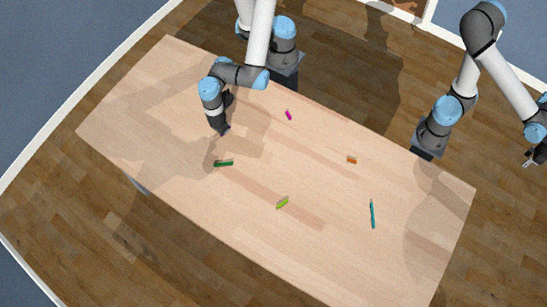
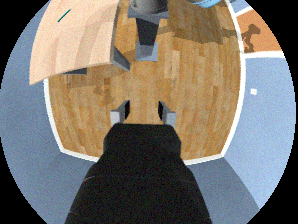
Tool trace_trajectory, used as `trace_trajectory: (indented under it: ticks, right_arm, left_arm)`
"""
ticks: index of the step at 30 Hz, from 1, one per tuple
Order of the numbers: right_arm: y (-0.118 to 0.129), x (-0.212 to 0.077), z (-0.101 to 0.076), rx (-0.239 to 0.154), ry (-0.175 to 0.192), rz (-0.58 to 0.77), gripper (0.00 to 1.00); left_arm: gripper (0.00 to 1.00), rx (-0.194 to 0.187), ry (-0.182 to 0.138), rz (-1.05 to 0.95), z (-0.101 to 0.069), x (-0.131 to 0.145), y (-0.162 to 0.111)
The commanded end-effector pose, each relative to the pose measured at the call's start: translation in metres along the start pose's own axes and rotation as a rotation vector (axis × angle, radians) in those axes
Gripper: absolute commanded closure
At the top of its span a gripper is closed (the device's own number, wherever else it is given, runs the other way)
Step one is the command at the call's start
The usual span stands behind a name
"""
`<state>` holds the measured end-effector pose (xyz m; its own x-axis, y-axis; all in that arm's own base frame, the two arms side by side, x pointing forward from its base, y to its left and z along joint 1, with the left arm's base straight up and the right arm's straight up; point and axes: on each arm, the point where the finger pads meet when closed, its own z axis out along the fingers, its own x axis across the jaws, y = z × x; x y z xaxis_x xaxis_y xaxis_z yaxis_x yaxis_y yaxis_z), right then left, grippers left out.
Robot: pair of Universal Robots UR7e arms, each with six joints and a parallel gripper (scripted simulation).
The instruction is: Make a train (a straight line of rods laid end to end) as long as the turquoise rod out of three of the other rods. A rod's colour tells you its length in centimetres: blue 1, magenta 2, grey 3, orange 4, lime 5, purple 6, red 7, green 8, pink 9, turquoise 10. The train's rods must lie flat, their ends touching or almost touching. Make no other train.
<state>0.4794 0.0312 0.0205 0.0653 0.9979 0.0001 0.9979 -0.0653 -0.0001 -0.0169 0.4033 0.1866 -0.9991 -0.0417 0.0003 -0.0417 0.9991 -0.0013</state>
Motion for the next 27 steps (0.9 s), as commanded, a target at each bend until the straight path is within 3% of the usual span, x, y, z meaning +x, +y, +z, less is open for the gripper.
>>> trace_trajectory:
  ticks: [1,17,21,27]
  right_arm:
    - [0.000,0.000,-0.001,-0.002,0.001,0.000,0.76]
    - [0.000,0.000,-0.004,-0.002,0.001,0.000,0.76]
    - [0.000,0.000,-0.021,-0.002,0.001,0.000,0.76]
    - [0.000,0.000,-0.066,-0.002,0.001,0.000,0.76]
  left_arm:
    - [0.00,-0.001,0.000,0.000,0.000,0.000,0.000]
    - [0.00,-0.001,0.000,0.000,0.000,0.000,0.000]
    - [0.00,-0.001,0.000,0.000,0.000,0.000,0.000]
    - [0.00,-0.001,0.000,0.000,0.000,0.000,0.000]
